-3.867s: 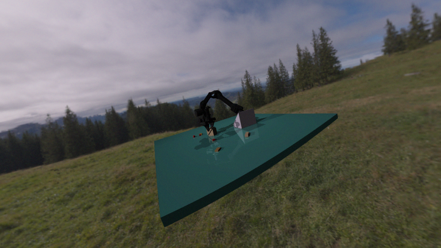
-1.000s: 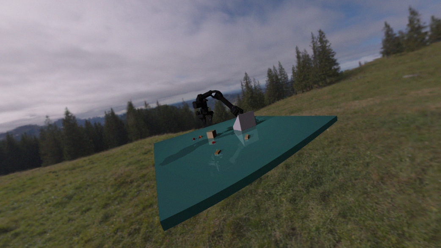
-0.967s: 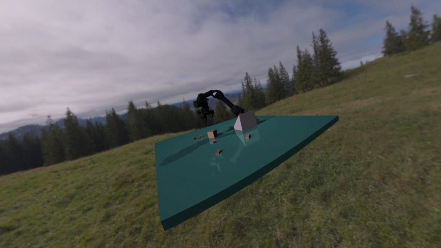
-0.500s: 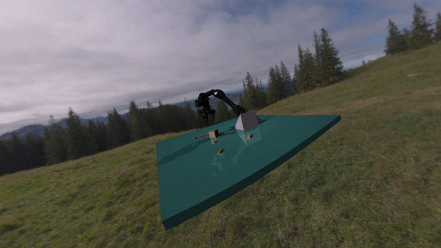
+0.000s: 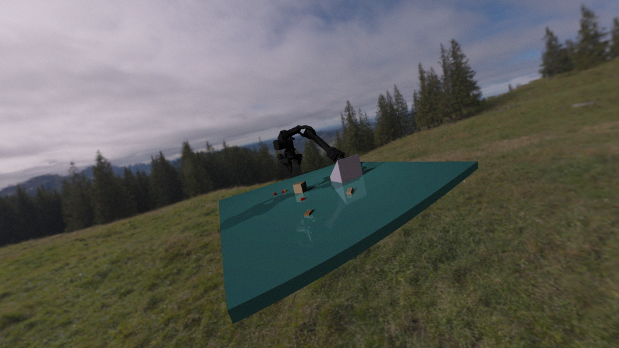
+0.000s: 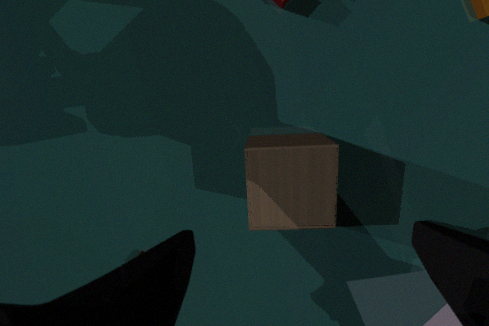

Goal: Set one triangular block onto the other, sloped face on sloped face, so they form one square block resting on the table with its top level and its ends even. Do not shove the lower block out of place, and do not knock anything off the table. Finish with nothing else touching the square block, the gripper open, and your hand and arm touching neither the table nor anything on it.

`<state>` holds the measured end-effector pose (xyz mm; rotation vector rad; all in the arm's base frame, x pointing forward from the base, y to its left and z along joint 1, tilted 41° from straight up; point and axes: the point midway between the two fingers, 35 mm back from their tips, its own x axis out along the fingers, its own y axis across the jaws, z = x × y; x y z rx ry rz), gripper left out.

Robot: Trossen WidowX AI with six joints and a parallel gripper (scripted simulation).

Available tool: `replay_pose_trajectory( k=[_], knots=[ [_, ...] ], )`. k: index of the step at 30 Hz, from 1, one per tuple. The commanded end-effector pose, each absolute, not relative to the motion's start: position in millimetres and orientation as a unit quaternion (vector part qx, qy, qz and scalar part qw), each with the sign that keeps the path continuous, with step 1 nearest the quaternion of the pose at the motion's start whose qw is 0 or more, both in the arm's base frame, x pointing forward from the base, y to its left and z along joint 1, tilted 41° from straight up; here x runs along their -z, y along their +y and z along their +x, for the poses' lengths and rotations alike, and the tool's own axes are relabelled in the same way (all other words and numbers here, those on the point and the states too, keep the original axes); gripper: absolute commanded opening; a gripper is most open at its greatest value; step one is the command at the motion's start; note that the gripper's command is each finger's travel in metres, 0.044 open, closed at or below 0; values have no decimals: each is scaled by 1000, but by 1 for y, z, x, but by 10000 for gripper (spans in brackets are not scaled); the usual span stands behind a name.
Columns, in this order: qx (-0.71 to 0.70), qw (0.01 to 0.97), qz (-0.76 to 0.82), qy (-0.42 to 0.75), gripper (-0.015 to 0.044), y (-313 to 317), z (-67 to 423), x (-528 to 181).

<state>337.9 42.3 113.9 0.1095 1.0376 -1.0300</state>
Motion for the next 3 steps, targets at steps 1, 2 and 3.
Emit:
replay_pose_trajectory(
  k=[1, 2, 3],
  knots=[
    [469, 744, 49, 474, 440, 42, 338, -114],
    [469, 744, 49, 474, 440, 42, 338, -114],
    [469, 744, 49, 474, 440, 42, 338, -114]
  ],
)
